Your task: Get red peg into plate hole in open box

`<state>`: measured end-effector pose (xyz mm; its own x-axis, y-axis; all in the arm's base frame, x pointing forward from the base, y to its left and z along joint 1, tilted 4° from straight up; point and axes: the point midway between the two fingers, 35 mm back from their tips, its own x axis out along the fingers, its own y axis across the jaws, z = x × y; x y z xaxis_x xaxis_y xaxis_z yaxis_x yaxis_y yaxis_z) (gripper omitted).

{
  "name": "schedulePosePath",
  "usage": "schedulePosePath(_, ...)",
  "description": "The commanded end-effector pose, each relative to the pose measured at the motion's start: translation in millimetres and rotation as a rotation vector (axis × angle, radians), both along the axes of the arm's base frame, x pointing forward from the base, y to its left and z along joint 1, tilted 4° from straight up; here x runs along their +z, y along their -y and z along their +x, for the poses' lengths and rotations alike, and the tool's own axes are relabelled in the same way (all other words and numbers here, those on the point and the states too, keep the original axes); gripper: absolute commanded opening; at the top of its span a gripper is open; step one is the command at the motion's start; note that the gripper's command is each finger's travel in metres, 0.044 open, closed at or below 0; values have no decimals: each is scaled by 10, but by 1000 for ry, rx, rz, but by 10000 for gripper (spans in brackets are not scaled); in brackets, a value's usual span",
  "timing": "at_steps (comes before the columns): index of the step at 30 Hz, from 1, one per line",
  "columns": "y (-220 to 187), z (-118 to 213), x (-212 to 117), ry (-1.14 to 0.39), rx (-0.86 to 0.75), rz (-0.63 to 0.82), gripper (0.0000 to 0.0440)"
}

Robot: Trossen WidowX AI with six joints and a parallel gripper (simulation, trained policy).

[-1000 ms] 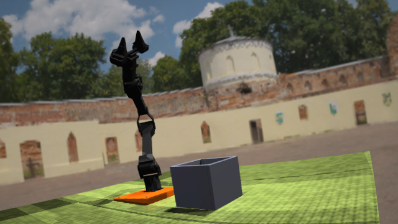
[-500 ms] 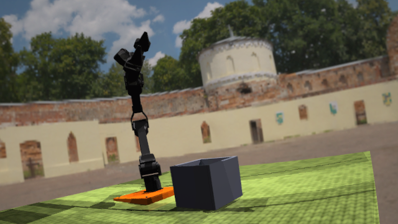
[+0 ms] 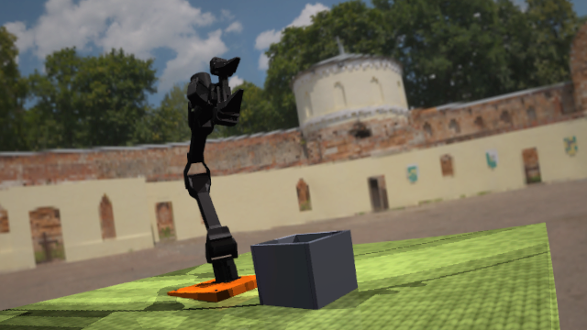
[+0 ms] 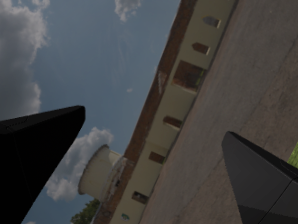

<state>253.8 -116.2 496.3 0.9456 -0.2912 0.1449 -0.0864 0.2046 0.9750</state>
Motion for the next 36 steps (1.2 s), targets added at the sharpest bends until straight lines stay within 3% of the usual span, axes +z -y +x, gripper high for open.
schedulePosePath(1, -61, 78, -81, -28, 36, 70, 436)
schedulePosePath(18, -629, 428, -712, -266, 250, 431, 429)
schedulePosePath(36, -1313, 478, -1414, -586, 390, 663, 427)
